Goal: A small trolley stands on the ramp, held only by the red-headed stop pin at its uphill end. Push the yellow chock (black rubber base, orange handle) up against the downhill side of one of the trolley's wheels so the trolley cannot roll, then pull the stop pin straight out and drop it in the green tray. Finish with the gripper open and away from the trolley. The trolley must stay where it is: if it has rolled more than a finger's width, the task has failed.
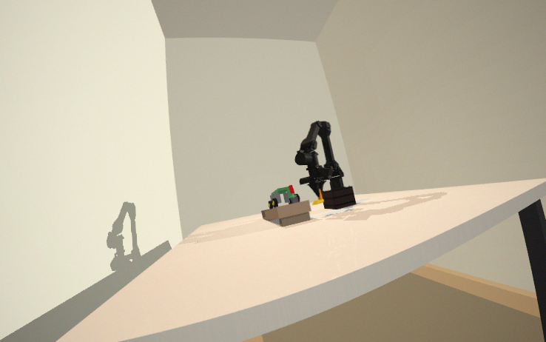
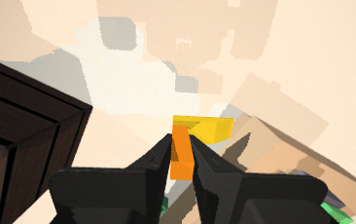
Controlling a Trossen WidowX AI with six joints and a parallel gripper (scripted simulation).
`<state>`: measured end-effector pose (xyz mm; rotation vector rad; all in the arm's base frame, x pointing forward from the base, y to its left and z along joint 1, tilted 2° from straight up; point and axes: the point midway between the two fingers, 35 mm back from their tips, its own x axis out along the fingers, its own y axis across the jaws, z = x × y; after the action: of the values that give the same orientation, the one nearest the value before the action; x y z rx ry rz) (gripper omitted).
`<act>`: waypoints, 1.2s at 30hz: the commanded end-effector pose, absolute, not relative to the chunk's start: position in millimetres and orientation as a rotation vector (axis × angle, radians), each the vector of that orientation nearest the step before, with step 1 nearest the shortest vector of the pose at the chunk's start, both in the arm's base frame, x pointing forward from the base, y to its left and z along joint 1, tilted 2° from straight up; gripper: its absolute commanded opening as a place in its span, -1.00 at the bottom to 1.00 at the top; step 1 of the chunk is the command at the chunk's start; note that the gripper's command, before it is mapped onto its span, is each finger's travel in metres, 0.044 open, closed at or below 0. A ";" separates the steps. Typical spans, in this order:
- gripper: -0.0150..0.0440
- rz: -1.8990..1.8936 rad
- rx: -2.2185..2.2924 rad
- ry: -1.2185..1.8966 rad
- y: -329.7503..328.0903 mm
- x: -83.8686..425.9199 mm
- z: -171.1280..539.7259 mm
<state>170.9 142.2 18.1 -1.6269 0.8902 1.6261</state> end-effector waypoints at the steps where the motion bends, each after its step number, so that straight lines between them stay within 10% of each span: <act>1: -0.49 1.619 -1.629 0.885 142.9 171.8 34.4; 36: -0.49 1.542 -1.552 0.956 145.6 175.5 104.9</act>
<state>174.8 145.5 103.3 -1.5996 0.9117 1.5947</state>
